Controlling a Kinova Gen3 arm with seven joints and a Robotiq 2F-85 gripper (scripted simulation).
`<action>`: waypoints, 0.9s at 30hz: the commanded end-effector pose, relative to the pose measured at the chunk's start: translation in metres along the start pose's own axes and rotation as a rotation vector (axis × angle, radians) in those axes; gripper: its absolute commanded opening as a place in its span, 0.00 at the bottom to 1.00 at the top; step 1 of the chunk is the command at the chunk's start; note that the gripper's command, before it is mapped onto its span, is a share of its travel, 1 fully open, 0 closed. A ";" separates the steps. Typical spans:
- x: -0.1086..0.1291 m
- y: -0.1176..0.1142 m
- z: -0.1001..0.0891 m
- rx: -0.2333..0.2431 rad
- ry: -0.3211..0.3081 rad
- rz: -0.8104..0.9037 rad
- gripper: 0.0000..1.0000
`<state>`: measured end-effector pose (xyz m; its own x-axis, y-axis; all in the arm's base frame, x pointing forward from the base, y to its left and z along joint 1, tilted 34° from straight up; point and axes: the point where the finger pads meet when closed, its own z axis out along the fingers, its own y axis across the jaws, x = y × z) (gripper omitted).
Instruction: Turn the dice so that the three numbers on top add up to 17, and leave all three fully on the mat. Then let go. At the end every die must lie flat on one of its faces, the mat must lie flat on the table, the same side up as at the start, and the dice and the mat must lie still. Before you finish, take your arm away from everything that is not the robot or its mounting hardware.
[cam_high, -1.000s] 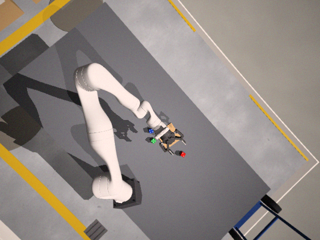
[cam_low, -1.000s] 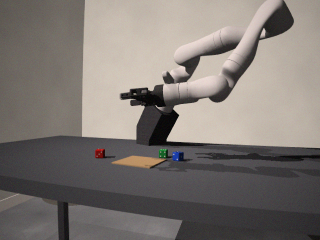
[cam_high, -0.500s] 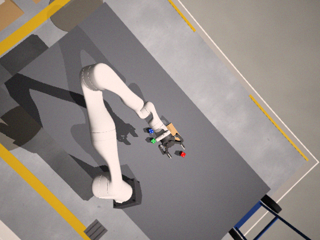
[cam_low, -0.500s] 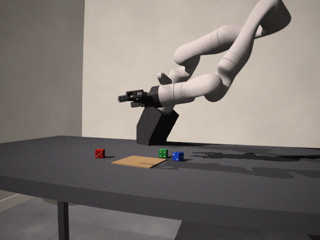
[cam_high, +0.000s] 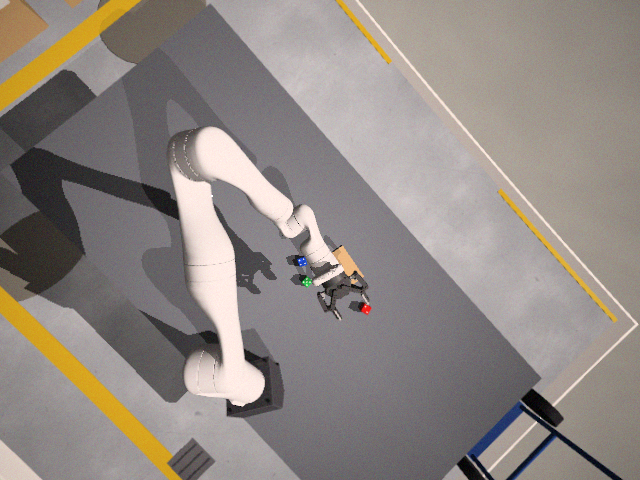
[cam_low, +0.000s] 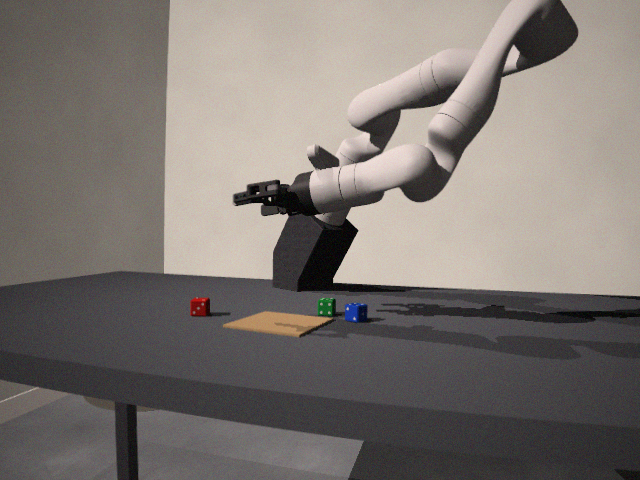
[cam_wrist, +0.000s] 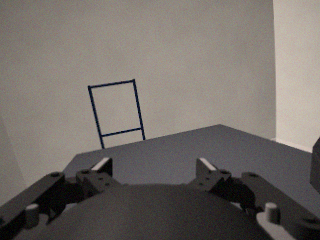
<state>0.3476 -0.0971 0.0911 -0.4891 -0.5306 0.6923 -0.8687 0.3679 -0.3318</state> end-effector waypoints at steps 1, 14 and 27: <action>0.002 -0.001 0.002 -0.006 0.003 0.007 1.00; 0.001 0.019 0.016 -0.123 -0.016 0.017 1.00; 0.000 0.028 0.022 -0.180 -0.029 0.023 1.00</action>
<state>0.3229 -0.0983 0.0677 -0.5034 -0.5490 0.6672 -0.8392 0.4944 -0.2264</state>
